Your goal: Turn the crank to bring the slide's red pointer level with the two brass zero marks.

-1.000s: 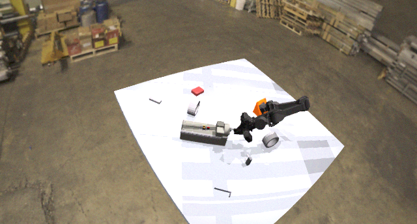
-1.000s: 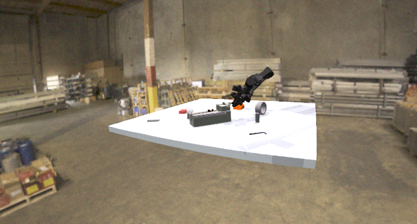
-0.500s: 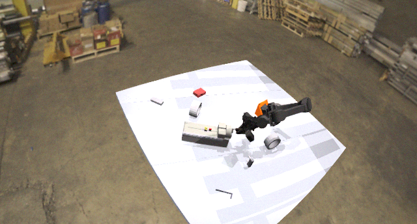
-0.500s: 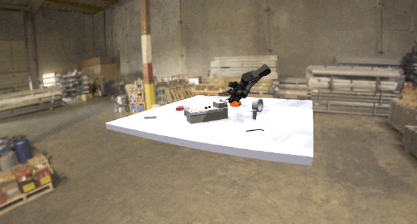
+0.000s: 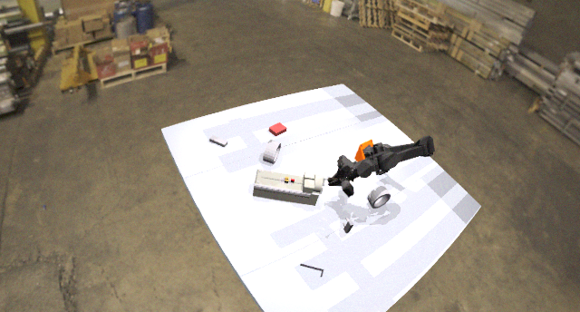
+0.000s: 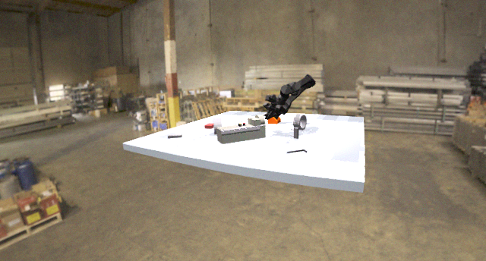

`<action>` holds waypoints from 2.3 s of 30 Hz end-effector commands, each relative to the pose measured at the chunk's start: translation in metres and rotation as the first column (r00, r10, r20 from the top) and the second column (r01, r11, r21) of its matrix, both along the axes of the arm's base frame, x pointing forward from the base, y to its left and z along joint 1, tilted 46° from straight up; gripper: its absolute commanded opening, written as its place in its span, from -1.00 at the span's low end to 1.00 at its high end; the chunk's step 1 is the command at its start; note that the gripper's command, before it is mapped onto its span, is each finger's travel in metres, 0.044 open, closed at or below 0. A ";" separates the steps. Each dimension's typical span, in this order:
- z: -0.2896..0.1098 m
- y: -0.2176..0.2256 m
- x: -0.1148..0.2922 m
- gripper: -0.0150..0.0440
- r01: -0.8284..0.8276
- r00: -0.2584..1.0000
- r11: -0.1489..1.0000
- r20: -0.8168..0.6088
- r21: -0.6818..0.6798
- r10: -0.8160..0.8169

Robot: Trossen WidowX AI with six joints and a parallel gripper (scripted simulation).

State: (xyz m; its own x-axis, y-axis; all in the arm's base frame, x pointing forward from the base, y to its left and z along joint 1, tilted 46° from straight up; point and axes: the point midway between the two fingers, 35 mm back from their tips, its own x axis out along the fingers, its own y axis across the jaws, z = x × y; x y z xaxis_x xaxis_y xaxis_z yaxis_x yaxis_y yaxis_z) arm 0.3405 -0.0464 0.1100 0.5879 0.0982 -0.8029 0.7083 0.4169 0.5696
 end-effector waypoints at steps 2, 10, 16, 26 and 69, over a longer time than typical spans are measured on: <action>-0.007 -0.003 -0.007 -0.49 0.009 1.000 1.000 -0.021 -0.002 -0.009; -0.008 -0.003 -0.008 -0.49 0.009 1.000 1.000 -0.021 -0.002 -0.009; -0.010 -0.003 -0.008 -0.49 0.009 1.000 1.000 -0.021 -0.002 -0.009; -0.011 -0.002 -0.009 -0.49 0.009 1.000 1.000 -0.021 -0.002 -0.009; -0.014 -0.002 -0.009 -0.49 0.009 1.000 1.000 -0.021 -0.002 -0.009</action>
State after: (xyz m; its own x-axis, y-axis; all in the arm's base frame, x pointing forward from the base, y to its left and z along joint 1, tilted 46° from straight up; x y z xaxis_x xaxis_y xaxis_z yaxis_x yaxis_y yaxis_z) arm 0.3354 -0.0474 0.1022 0.5881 0.0956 -0.8031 0.7102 0.4140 0.5694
